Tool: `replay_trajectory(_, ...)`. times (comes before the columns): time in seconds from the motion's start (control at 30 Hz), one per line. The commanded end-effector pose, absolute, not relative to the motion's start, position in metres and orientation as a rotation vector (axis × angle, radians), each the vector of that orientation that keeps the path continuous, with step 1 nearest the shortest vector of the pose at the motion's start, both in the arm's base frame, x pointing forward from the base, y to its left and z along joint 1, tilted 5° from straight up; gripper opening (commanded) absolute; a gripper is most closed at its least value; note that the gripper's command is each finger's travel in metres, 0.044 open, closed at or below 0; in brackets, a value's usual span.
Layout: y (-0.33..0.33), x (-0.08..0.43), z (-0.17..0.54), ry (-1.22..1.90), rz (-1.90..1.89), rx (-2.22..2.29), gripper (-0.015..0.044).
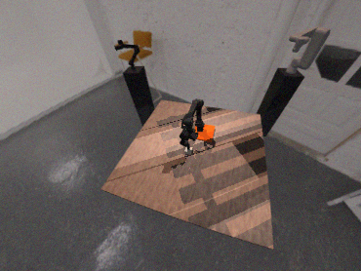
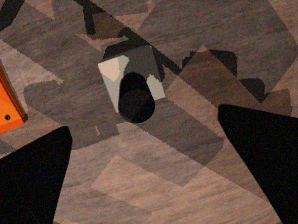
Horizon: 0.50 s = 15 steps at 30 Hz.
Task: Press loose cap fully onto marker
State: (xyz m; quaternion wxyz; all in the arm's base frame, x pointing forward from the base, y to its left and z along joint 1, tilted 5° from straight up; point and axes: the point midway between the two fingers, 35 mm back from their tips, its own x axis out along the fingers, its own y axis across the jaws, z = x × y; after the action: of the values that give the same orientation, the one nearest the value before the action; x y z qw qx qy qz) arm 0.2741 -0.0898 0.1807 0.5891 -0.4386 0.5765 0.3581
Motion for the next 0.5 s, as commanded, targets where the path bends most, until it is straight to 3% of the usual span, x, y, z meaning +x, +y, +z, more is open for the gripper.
replay_trajectory(0.0,-0.0882,0.2708,0.1903,1.35,0.836,-1.014,0.044)
replay_trajectory(0.47,-0.0906,0.2707,0.1819,1.495,-0.091,-0.032,0.0073)
